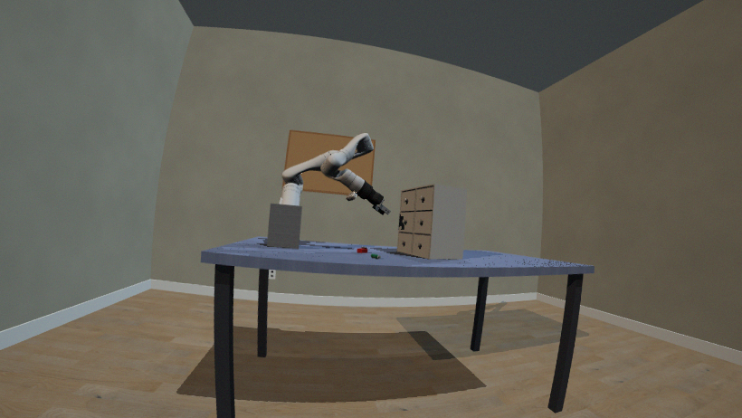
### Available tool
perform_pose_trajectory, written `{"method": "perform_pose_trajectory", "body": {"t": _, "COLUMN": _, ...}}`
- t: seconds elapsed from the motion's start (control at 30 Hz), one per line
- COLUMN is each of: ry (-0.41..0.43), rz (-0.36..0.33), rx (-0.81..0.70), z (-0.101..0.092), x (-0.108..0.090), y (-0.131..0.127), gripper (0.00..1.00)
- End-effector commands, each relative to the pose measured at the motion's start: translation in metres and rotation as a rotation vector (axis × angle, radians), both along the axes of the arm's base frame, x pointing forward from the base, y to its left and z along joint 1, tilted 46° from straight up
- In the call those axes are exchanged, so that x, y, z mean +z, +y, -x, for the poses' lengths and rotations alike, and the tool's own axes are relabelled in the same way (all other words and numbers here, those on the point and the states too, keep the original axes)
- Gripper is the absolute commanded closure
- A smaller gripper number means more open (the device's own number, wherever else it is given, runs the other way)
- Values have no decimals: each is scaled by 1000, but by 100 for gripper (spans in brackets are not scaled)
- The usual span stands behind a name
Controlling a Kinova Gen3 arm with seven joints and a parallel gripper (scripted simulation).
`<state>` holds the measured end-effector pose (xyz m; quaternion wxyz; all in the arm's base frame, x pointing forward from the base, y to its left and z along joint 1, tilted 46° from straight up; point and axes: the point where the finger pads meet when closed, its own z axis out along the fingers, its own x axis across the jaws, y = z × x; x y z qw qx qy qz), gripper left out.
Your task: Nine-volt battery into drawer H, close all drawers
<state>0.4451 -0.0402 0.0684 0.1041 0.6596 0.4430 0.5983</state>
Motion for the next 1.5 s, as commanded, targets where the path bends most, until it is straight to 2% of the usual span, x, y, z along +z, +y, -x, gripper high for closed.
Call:
{"method": "perform_pose_trajectory", "body": {"t": 0.0, "ry": -17, "rz": -16, "rx": -49, "z": 5, "x": -13, "y": 2, "gripper": 0}}
{"method": "perform_pose_trajectory", "body": {"t": 0.37, "ry": -78, "rz": -29, "rx": -100, "z": 0, "x": -16, "y": 9, "gripper": 0}}
{"method": "perform_pose_trajectory", "body": {"t": 0.77, "ry": -97, "rz": -30, "rx": -110, "z": -2, "x": -14, "y": 10, "gripper": 0}}
{"method": "perform_pose_trajectory", "body": {"t": 0.8, "ry": -97, "rz": -30, "rx": -110, "z": -2, "x": -14, "y": 10, "gripper": 33}}
{"method": "perform_pose_trajectory", "body": {"t": 1.47, "ry": -97, "rz": -30, "rx": -110, "z": -2, "x": -14, "y": 10, "gripper": 33}}
